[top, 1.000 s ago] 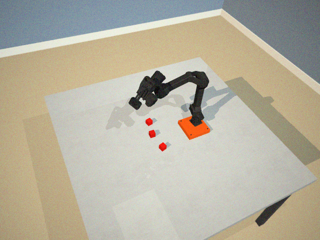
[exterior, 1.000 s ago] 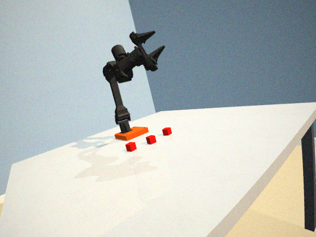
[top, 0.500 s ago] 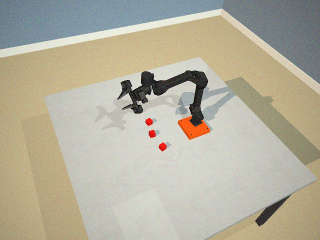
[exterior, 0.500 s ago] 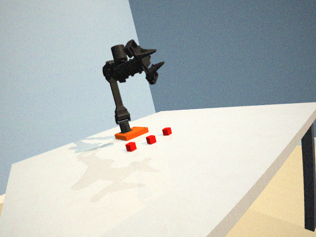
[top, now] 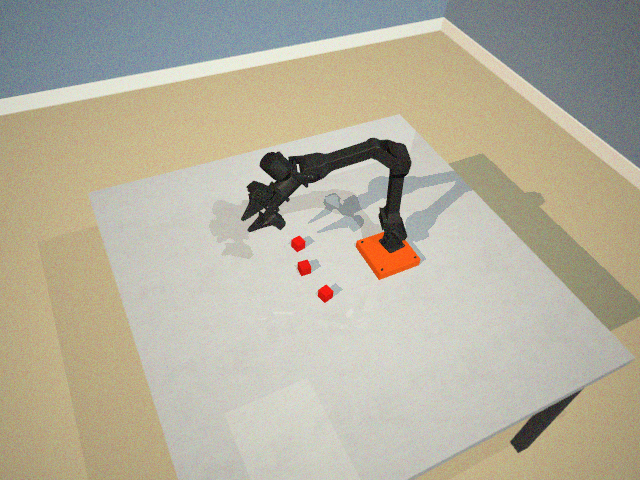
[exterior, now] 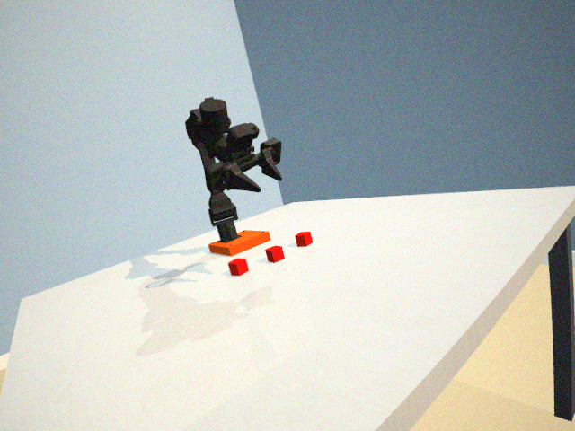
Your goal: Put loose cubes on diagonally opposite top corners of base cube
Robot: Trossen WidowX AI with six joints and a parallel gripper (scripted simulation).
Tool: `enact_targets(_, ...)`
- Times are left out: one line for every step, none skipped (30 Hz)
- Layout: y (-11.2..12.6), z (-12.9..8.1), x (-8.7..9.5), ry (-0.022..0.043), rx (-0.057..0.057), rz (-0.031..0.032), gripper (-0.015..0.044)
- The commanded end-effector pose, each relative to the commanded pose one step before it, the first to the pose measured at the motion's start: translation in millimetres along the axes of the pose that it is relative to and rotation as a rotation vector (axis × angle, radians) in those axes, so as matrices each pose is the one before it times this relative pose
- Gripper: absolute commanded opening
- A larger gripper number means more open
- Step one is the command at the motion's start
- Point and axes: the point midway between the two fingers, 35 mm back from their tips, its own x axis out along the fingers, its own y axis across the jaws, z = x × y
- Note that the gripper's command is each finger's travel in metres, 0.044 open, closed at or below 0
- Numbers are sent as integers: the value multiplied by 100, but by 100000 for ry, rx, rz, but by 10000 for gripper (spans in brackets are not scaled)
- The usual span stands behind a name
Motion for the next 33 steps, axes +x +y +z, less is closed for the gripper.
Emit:
enact_targets(-1643, -3283, -201, 15837, 25024, -8729, 265)
enact_targets(-577, -834, -85, 4215, 7056, -2875, 265)
enact_targets(-620, -807, -88, 4082, 6982, -3089, 265)
enact_targets(-661, -779, -91, 3937, 6907, -3297, 265)
enact_targets(-701, -748, -93, 3781, 6831, -3498, 265)
enact_targets(-740, -715, -96, 3614, 6753, -3690, 265)
enact_targets(-777, -680, -98, 3437, 6673, -3873, 265)
enact_targets(-813, -644, -100, 3249, 6593, -4047, 265)
enact_targets(-847, -605, -103, 3051, 6510, -4211, 265)
enact_targets(-879, -564, -105, 2844, 6427, -4365, 265)
enact_targets(-910, -522, -107, 2629, 6342, -4507, 265)
enact_targets(-939, -478, -108, 2405, 6256, -4638, 265)
enact_targets(-965, -432, -110, 2174, 6168, -4756, 265)
enact_targets(-990, -385, -112, 1936, 6079, -4862, 265)
enact_targets(-841, -279, -91, 1419, 4985, -4111, 265)
enact_targets(-513, -146, -51, 768, 2960, -2493, 265)
enact_targets(-173, -44, -16, 242, 982, -835, 265)
enact_targets(0, 0, 0, 0, 0, 0, 265)
enact_targets(0, 0, 0, 0, 0, 0, 265)
enact_targets(0, 0, 0, 0, 0, 0, 265)
enact_targets(0, 0, 0, 0, 0, 0, 265)
enact_targets(0, 0, 0, 0, 0, 0, 265)
enact_targets(0, 0, 0, 0, 0, 0, 265)
enact_targets(11, 9, 125, -1, 0, 1, 265)
enact_targets(31, 24, 375, -2, 0, 2, 265)
enact_targets(43, 33, 625, -3, 0, 3, 265)
enact_targets(38, 29, 801, -2, 0, 2, 265)
enact_targets(18, 14, 806, -1, 0, 0, 265)
enact_targets(-1, -1, 803, 0, 0, -1, 265)
enact_targets(-21, -16, 800, 2, 0, -3, 265)
enact_targets(-40, -31, 789, 3, 0, -5, 265)
enact_targets(-44, -34, 611, 3, 0, -5, 265)
enact_targets(-32, -25, 365, 2, 0, -3, 265)
